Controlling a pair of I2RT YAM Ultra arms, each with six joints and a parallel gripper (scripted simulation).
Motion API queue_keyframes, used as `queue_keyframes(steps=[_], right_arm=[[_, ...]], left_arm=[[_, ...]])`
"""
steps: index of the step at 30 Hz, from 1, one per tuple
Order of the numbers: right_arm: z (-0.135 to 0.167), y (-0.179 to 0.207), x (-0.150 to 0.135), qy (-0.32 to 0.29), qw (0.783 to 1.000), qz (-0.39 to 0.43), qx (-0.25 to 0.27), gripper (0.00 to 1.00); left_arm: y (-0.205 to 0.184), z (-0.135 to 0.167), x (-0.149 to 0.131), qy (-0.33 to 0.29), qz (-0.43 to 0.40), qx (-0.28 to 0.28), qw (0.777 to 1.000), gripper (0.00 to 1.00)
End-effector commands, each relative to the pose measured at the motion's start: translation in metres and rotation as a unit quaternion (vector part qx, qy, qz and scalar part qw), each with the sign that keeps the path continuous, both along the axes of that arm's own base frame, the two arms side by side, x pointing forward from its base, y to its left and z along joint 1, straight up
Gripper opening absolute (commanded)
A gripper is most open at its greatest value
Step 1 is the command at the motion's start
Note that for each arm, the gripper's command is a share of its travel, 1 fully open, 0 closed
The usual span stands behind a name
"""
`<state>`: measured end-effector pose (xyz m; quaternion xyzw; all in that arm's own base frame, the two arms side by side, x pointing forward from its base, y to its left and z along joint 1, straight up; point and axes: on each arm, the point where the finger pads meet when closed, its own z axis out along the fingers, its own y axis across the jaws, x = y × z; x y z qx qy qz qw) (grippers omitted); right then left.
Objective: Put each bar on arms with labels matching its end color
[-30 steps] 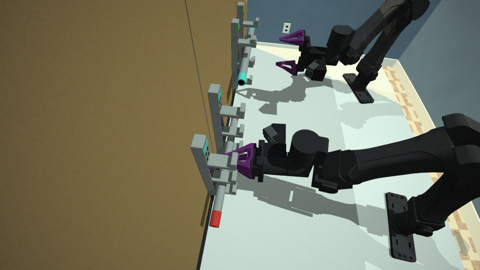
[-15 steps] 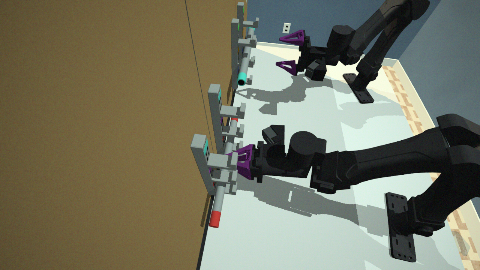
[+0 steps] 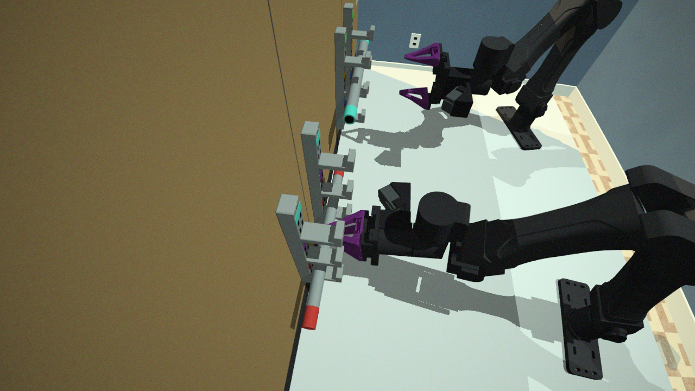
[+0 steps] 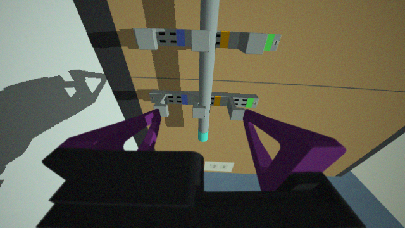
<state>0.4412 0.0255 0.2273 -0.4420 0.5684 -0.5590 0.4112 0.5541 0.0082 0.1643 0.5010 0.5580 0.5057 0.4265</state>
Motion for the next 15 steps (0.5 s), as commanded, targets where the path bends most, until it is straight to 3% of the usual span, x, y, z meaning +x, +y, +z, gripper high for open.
queue_keyframes(steps=[1, 15], right_arm=[[0.01, 0.0037, 0.0004, -0.021, 1.0, 0.002, 0.008, 1.0], [0.01, 0.0037, 0.0004, -0.021, 1.0, 0.002, 0.008, 1.0]], left_arm=[[0.0055, 0.0376, 0.0055, -0.064, 0.004, -0.007, 0.998, 0.0], [0.0055, 0.0328, 0.0055, -0.064, 0.004, -0.007, 0.998, 0.0]])
